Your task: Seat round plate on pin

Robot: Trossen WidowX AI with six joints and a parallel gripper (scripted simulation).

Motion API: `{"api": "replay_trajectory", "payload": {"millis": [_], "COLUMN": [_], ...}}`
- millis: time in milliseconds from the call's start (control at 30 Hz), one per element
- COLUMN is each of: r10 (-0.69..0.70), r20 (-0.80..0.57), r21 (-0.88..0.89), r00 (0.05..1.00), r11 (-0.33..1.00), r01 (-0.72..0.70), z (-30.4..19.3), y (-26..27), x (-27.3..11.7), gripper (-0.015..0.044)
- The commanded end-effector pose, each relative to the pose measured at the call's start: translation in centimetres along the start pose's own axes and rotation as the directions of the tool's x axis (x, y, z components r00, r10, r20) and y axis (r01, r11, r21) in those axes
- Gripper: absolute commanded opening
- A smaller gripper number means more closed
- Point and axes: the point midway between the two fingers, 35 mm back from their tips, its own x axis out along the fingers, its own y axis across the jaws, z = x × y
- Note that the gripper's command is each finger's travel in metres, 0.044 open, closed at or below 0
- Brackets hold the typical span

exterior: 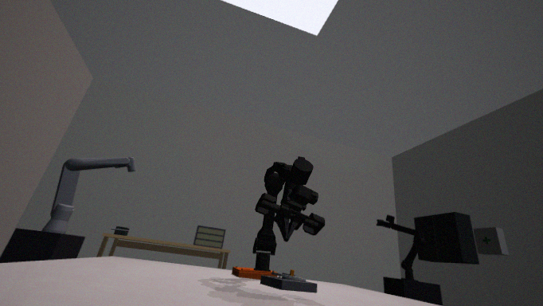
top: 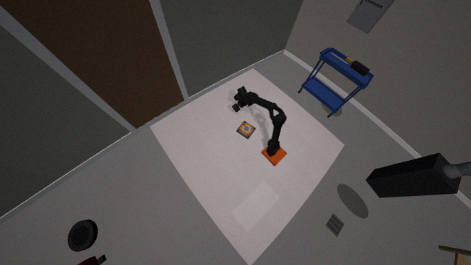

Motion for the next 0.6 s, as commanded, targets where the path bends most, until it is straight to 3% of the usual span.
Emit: {"api": "replay_trajectory", "payload": {"millis": [0,167,567], "r10": [0.129,0.219,0.221], "r20": [-0.204,-0.462,-0.470], "r21": [0.019,0.066,0.067], "r00": [0.970,0.859,0.855], "r11": [0.992,0.975,0.974], "r01": [-0.128,-0.213,-0.214], "z": [-4.8,-10.8,-11.6], "y": [4.5,8.5,8.9], "x": [-1.9,-5.4,-4.1], "gripper": [0.0000,0.0000,0.0000]}}
